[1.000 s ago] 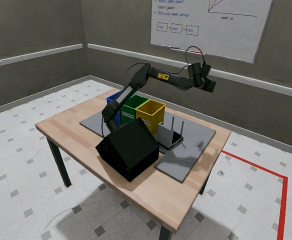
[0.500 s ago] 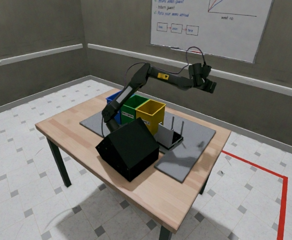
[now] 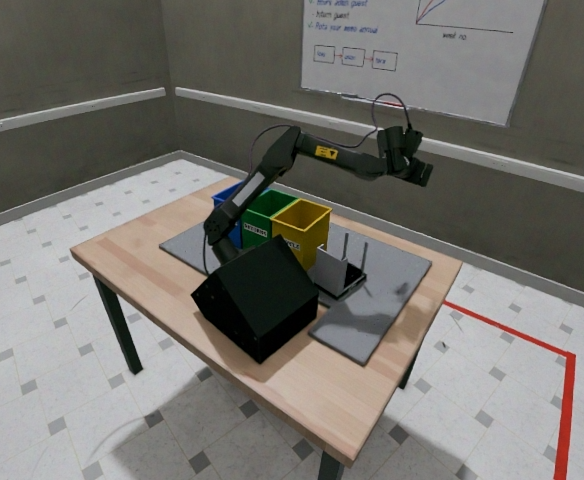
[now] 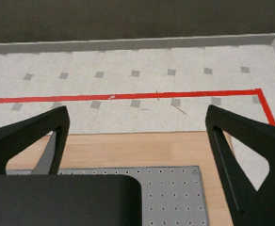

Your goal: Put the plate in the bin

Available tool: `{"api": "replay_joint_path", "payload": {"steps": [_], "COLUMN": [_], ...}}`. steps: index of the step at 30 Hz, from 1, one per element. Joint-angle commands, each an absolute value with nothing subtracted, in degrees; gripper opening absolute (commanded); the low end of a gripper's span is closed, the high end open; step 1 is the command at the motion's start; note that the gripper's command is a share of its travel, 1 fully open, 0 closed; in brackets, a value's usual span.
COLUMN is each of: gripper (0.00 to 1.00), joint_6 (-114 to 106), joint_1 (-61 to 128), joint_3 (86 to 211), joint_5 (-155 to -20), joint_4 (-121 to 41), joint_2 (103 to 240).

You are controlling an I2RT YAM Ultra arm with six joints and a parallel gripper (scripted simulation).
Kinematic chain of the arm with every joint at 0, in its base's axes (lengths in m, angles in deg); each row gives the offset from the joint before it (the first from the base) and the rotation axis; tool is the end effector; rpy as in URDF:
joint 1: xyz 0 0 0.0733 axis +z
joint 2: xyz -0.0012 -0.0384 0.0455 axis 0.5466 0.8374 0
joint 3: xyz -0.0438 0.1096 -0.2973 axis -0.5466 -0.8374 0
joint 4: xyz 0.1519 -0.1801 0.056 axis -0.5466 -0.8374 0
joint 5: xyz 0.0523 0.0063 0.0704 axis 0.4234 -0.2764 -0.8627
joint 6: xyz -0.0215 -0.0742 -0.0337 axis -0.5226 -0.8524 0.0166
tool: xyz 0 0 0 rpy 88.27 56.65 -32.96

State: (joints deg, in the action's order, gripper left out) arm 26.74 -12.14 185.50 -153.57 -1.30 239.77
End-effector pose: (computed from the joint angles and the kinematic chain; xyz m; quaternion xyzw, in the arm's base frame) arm 0.4667 -0.3740 -0.0086 0.2025 0.7399 0.3912 0.5084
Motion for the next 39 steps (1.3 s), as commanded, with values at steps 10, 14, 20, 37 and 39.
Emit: {"api": "replay_joint_path", "payload": {"steps": [10,14,20,37,39], "gripper": [1.00,1.00,1.00,1.00,1.00], "joint_6": [23.9,22.5,18.9,7.4,4.3], "joint_1": [-14.6,-14.7,-14.8,-15.2,-15.2], "joint_3": [185.4,186.4,186.2,185.7,185.2], "joint_5": [-151.2,-150.8,-149.3,-144.7,-143.3], "joint_4": [-4.7,-6.1,-10.7,-25.5,-29.6], "joint_2": [236.9,237.1,236.6,235.3,234.7]}}
